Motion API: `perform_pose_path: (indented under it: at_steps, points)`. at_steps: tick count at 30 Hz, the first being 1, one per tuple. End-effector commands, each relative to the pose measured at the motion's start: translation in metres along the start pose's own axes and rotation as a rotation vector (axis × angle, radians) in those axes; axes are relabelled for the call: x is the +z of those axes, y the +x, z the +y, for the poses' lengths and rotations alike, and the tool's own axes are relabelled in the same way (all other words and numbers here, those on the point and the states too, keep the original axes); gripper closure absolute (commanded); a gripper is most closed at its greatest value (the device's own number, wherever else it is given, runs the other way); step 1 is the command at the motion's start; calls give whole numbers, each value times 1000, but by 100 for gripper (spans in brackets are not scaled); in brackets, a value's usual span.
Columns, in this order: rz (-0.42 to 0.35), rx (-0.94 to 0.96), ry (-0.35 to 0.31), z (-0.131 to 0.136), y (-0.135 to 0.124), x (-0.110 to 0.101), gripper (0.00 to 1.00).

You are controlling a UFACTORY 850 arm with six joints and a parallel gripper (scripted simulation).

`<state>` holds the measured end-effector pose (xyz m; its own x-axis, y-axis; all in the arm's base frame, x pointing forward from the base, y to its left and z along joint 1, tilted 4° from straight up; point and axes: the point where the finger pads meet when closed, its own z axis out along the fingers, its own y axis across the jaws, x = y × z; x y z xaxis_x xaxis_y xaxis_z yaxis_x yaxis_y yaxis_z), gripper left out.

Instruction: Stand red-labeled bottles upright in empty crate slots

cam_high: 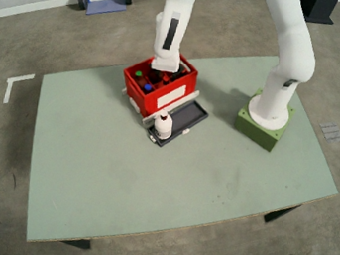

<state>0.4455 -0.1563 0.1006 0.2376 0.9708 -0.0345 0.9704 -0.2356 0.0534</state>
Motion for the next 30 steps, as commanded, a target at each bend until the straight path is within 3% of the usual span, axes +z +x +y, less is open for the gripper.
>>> perform_pose_path:
  at_steps: [1,21,30]
  points:
    - [0,0,-1,1,0,-11,34]
    - [0,0,-1,1,0,-54,34]
    - [0,0,-1,1,0,-63,34]
